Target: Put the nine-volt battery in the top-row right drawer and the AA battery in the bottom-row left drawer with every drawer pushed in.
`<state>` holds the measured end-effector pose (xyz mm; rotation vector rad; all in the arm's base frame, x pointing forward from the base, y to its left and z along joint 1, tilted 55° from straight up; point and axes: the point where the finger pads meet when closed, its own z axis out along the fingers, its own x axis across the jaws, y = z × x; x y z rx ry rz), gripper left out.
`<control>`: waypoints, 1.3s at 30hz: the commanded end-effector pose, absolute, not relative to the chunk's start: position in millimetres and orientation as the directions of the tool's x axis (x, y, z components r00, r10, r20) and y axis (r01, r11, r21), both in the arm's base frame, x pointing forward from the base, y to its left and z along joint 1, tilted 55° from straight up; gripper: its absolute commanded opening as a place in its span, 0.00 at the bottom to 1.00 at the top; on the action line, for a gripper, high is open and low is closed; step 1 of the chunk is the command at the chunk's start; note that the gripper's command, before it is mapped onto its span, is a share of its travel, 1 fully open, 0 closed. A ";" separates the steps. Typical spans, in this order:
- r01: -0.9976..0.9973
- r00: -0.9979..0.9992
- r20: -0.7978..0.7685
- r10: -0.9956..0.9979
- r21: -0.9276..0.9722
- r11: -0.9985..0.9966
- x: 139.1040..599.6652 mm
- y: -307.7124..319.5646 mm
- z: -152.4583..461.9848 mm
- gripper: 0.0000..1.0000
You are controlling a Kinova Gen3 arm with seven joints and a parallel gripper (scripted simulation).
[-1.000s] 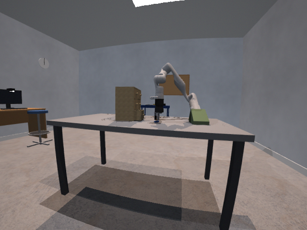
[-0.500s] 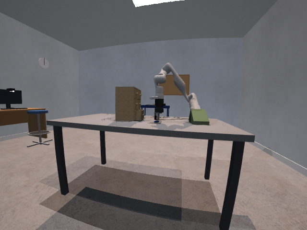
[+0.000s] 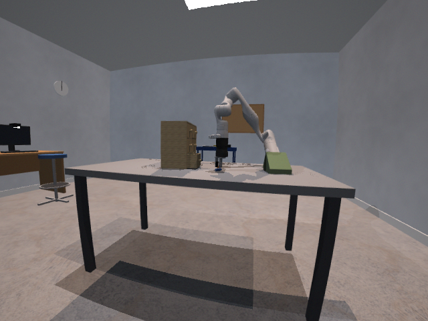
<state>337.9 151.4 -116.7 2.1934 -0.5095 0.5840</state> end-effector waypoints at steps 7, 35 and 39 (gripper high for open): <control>-0.530 0.813 0.559 -0.165 0.592 -0.606 338.0 152.5 -116.6 0.61; -0.530 0.813 0.559 -0.165 0.592 -0.606 343.1 136.0 -128.9 0.61; -0.530 0.813 0.559 -0.165 0.592 -0.606 343.1 136.0 -128.9 0.61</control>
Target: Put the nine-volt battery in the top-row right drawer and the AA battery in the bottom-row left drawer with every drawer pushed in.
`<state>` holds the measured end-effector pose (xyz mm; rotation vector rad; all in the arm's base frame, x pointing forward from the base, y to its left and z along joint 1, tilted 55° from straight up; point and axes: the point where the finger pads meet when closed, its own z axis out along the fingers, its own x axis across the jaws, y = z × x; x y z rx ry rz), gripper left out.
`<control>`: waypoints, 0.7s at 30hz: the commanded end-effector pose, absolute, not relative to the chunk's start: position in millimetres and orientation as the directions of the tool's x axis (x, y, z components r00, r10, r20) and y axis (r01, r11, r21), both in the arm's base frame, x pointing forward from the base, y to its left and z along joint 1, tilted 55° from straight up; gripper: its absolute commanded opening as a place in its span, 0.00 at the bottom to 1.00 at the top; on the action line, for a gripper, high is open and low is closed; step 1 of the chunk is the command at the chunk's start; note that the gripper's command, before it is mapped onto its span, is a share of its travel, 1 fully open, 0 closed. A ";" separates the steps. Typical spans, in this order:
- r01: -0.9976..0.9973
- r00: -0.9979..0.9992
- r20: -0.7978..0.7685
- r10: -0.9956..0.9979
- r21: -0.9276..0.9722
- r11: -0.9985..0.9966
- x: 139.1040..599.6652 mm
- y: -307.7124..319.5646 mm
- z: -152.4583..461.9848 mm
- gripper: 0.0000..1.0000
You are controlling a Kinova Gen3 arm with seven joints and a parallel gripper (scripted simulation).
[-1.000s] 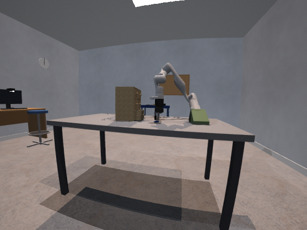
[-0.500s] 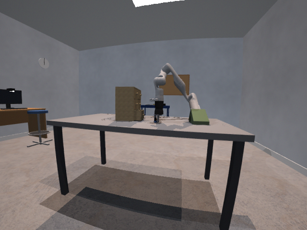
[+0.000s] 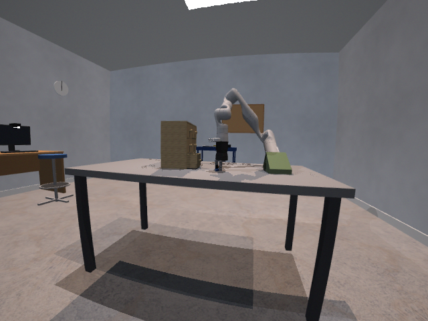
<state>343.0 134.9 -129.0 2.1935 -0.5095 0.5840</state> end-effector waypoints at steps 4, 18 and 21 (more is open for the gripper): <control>-0.530 0.813 0.559 -0.165 0.592 -0.606 343.1 136.0 -128.9 0.61; -0.530 0.813 0.559 -0.165 0.592 -0.606 343.1 136.0 -128.9 0.31; -0.530 0.813 0.559 -0.165 0.592 -0.606 343.1 136.0 -128.9 0.31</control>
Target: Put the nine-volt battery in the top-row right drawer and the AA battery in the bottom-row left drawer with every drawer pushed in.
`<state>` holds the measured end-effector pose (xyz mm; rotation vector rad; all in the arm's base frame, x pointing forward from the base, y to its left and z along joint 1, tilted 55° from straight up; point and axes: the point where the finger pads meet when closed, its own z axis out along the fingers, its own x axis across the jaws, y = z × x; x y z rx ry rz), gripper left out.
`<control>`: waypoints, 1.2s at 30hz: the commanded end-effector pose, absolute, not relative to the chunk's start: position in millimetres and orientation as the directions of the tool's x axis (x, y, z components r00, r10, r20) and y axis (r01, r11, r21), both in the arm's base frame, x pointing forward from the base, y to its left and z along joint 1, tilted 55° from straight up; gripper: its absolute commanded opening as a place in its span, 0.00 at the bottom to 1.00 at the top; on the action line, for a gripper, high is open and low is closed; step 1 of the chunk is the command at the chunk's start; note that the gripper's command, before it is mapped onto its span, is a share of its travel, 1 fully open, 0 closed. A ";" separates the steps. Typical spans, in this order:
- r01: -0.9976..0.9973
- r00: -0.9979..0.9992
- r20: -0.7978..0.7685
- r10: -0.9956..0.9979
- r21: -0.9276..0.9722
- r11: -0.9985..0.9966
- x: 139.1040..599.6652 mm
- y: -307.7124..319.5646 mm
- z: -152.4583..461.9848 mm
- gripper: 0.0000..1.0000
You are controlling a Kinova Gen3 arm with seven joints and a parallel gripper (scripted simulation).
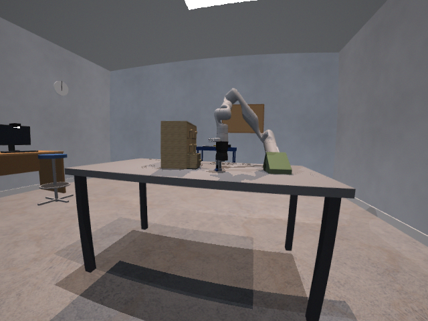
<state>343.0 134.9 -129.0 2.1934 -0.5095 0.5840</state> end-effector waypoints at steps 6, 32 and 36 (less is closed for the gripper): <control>-0.530 0.813 0.559 -0.165 0.592 -0.606 343.1 136.0 -128.9 0.31; -0.530 0.813 0.559 -0.165 0.592 -0.606 320.1 210.2 -73.4 0.31; -0.530 0.813 0.559 -0.165 0.592 -0.606 319.0 213.7 -70.8 0.31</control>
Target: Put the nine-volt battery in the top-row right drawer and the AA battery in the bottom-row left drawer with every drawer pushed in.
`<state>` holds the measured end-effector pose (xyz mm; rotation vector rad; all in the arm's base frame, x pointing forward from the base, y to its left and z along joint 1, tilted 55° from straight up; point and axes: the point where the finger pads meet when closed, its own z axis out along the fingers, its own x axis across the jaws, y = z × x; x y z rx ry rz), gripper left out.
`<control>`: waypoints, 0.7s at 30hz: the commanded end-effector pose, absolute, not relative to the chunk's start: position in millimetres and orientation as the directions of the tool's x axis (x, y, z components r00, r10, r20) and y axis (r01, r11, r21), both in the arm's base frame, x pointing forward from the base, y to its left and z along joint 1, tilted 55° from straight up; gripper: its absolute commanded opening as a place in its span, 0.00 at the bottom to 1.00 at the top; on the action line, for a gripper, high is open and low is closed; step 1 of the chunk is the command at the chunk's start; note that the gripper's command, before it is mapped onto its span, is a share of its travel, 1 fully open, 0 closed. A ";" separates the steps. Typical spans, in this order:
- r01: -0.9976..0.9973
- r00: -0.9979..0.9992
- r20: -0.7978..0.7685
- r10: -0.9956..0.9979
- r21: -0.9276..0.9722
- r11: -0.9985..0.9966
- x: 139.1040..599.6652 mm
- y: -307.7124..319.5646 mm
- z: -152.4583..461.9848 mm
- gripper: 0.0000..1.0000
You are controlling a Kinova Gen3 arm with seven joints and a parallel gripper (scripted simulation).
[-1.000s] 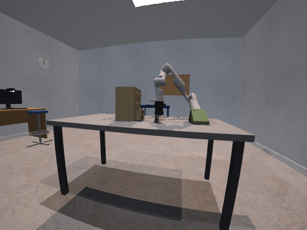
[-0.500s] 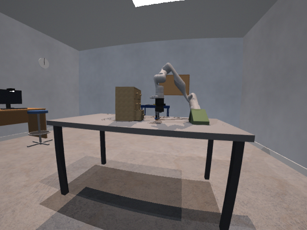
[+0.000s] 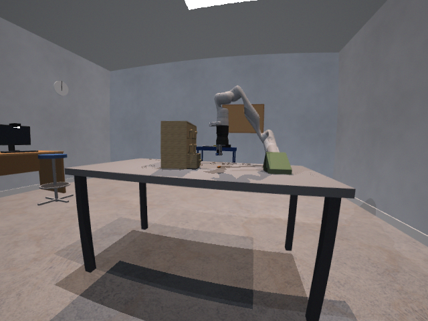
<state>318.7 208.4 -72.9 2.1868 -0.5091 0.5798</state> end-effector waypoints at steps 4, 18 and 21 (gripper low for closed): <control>-0.530 0.813 0.559 -0.165 0.592 -0.606 319.0 213.8 -70.8 0.31; -0.518 0.821 0.549 -0.156 0.602 -0.608 318.9 213.4 -70.6 0.31; -0.509 0.827 0.542 -0.150 0.608 -0.609 318.8 213.1 -70.5 0.31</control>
